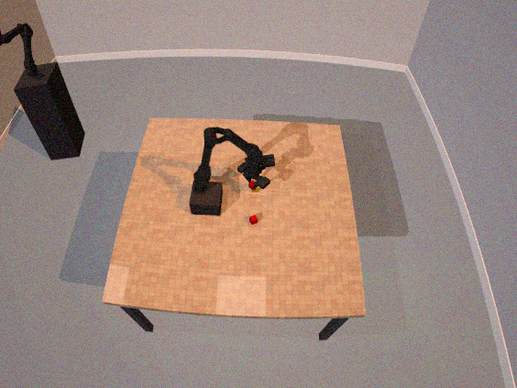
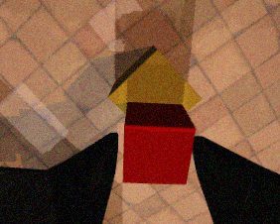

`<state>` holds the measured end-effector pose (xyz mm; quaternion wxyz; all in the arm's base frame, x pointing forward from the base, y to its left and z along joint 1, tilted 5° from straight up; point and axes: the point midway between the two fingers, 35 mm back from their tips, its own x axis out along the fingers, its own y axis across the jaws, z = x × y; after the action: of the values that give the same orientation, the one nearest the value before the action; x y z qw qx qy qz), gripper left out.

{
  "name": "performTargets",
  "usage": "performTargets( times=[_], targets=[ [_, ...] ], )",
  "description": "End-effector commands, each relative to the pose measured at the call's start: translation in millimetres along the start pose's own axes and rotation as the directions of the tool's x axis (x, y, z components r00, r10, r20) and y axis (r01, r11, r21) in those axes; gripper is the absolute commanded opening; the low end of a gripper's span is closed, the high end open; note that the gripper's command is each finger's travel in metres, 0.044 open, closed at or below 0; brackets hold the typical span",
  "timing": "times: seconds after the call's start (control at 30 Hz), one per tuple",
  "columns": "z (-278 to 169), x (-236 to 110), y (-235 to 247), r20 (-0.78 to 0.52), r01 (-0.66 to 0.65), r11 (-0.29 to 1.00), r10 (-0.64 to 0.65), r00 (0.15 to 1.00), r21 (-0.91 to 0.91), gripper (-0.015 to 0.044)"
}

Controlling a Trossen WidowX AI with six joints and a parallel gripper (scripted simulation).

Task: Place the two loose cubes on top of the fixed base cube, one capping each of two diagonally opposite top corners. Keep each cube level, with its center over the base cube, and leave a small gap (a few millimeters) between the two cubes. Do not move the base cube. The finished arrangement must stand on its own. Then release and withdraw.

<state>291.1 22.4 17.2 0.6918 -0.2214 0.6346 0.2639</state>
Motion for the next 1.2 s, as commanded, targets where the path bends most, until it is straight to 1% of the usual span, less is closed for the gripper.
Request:
performTargets(
  times=[0.0,0.7,0.97,1.03,1.17],
  targets=[
    [0.0,-5.5,-0.1,0.0,0.0,1.0,0.0,1.0,0.001,0.0205],
    [0.2,-30.1,-0.1,0.0,0.0,1.0,0.0,1.0,0.0,0.0205],
    [0.2,-30.4,-0.1,0.0,0.0,1.0,0.0,1.0,0.0,0.0205],
    [-3.5,-28.6,-4.0,-0.007,-0.003,0.998,0.003,1.0,0.055,0.0258],
    [-18.7,-34.2,-30.9,-0.006,0.011,0.938,-0.01,1.0,0.346,0.0265]
  ],
)
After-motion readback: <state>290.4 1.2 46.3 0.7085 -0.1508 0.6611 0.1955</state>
